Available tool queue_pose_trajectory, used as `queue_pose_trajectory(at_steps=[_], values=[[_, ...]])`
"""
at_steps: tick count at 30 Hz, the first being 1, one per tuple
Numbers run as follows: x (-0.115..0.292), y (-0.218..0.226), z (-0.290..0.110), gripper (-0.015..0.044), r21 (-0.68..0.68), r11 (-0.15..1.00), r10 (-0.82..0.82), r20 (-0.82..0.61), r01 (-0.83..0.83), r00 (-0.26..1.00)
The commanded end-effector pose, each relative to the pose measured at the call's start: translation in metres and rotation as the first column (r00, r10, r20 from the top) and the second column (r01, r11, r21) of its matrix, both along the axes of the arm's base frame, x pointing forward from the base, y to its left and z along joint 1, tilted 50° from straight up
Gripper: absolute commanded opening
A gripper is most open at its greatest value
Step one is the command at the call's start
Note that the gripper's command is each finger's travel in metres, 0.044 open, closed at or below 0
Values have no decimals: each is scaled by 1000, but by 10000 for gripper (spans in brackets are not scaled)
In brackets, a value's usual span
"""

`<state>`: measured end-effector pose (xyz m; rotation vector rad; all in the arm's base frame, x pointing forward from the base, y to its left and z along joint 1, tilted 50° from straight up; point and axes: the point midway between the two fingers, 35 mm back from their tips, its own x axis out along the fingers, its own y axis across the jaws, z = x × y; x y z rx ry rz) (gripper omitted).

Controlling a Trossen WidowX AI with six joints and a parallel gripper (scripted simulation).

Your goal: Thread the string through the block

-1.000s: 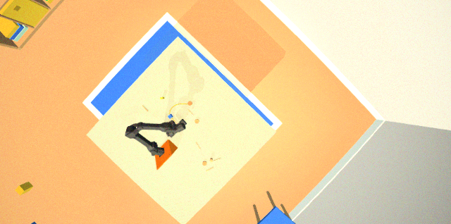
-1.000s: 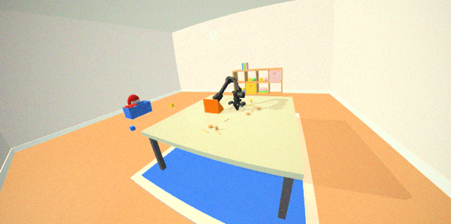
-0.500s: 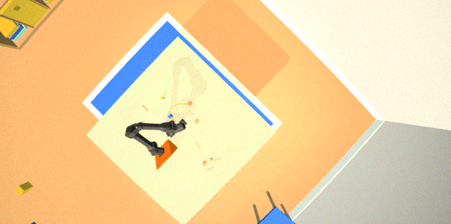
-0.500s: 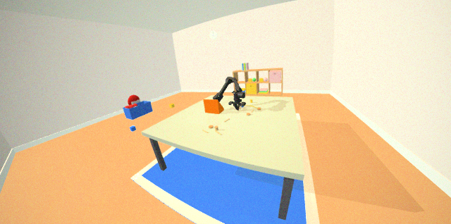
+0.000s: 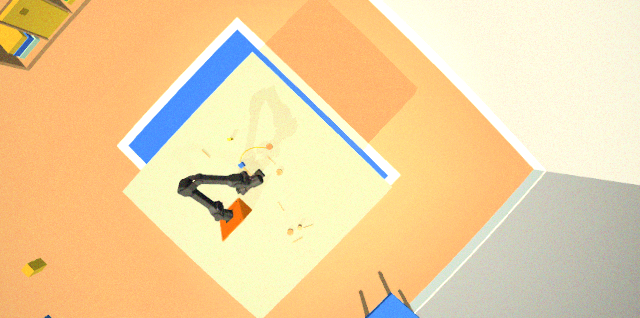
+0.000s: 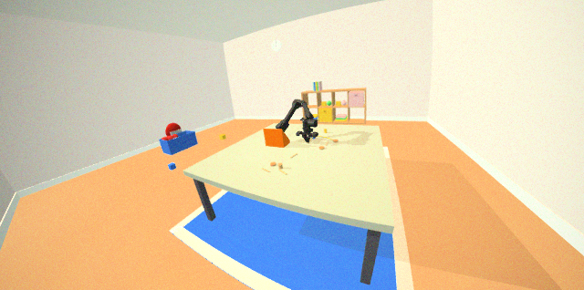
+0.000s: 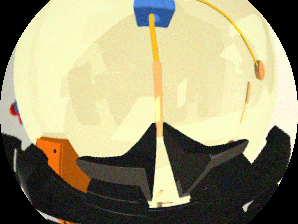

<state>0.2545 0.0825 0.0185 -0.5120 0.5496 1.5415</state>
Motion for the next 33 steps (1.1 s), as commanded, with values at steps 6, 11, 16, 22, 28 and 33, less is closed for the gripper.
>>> queue_pose_trajectory(at_steps=[6,11,16,22,28,33], values=[[0,1,-3,0,-5,1000,10,0,-10,1000],[0,1,-3,0,-5,1000,10,0,-10,1000],[0,0,0,26,0,1000,0,0,0,1000],[1,-2,1,184,-1,1000,0,0,0,1000],[6,-60,50,210,-2,1000,-2,7,2,1000],[6,-62,52,210,-1,1000,-2,7,2,1000]])
